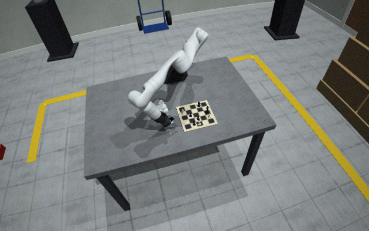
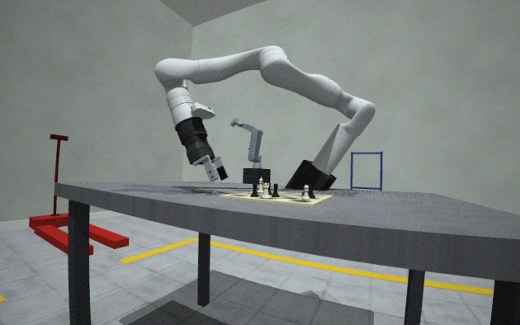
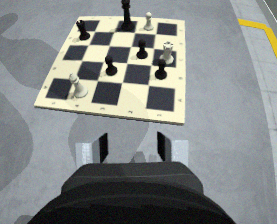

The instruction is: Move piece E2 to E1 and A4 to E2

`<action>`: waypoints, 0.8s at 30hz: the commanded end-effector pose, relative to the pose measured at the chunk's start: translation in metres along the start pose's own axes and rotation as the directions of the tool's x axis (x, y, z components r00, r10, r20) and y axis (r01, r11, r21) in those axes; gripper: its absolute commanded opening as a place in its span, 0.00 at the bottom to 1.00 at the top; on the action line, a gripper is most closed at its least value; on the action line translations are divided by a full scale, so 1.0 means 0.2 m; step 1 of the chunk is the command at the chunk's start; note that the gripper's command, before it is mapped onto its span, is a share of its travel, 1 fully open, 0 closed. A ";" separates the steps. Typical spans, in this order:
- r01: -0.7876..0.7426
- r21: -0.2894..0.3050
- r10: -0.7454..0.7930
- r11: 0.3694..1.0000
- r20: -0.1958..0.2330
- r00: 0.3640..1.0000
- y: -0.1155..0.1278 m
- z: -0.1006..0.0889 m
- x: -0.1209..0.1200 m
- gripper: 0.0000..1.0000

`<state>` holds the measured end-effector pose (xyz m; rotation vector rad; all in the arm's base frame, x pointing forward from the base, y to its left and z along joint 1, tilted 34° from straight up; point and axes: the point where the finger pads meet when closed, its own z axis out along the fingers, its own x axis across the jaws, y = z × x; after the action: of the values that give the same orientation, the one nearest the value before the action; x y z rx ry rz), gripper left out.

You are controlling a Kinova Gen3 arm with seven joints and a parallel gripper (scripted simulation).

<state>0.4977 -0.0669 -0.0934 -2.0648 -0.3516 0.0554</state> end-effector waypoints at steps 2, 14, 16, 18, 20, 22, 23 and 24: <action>-0.003 0.001 0.003 1.000 -0.003 1.000 0.01 0.00 -0.01 1.00; -0.022 0.026 0.022 0.999 -0.022 1.000 0.04 0.00 -0.03 1.00; -0.022 0.026 0.022 0.999 -0.022 1.000 0.04 0.00 -0.03 1.00; -0.022 0.026 0.022 0.999 -0.022 1.000 0.04 0.00 -0.03 1.00; -0.030 0.037 0.031 0.999 -0.031 0.999 0.05 0.00 -0.04 1.00; -0.030 0.037 0.031 0.999 -0.031 0.999 0.05 0.00 -0.04 1.00; -0.038 0.048 0.040 0.998 -0.039 0.998 0.06 0.01 -0.04 1.00; -0.045 0.059 0.047 0.997 -0.047 0.998 0.07 0.01 -0.05 1.00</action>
<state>0.4944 -0.0709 -0.1024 -2.0255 -0.2920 0.0453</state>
